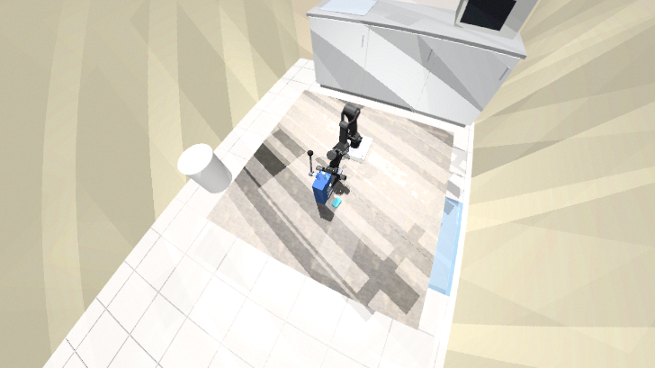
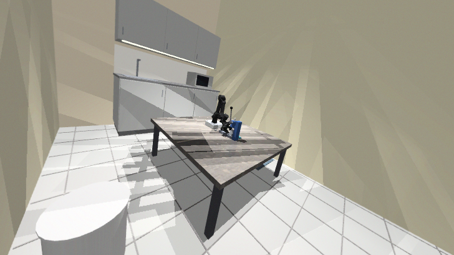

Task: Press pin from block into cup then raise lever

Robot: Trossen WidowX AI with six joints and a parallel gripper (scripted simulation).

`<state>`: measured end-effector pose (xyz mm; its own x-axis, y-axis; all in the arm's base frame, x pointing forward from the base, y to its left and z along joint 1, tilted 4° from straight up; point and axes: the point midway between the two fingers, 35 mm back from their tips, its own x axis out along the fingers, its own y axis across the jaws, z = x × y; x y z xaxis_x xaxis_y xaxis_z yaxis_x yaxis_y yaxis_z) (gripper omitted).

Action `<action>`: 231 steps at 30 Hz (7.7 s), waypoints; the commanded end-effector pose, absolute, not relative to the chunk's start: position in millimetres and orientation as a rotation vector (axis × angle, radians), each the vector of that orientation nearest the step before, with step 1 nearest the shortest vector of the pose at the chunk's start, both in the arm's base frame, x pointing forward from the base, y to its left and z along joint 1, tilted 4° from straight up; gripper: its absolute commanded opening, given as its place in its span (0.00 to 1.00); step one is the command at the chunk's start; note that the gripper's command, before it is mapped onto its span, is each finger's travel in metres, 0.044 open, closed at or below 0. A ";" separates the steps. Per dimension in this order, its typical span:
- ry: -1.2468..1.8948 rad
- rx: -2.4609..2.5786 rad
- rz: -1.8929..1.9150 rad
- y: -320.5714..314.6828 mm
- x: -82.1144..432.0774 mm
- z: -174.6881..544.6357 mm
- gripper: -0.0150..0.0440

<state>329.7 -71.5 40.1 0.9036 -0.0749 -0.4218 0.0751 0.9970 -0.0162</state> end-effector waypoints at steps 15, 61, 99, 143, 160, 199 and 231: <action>0.442 -0.002 -0.081 -61.9 302.8 36.3 0.76; 0.444 -0.003 -0.081 -57.1 255.9 96.3 0.76; 0.702 -0.001 -0.085 -132.7 262.9 377.1 1.00; 0.698 0.000 -0.084 -138.6 315.2 334.1 1.00; 0.696 -0.001 -0.085 -138.6 322.8 327.2 0.60; 0.697 -0.001 -0.085 -138.0 310.2 323.2 0.25; 0.699 -0.001 -0.085 -137.2 295.8 317.2 0.25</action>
<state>301.1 -137.1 320.5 0.7707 -0.0752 -0.6328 0.0726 0.9969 -0.0301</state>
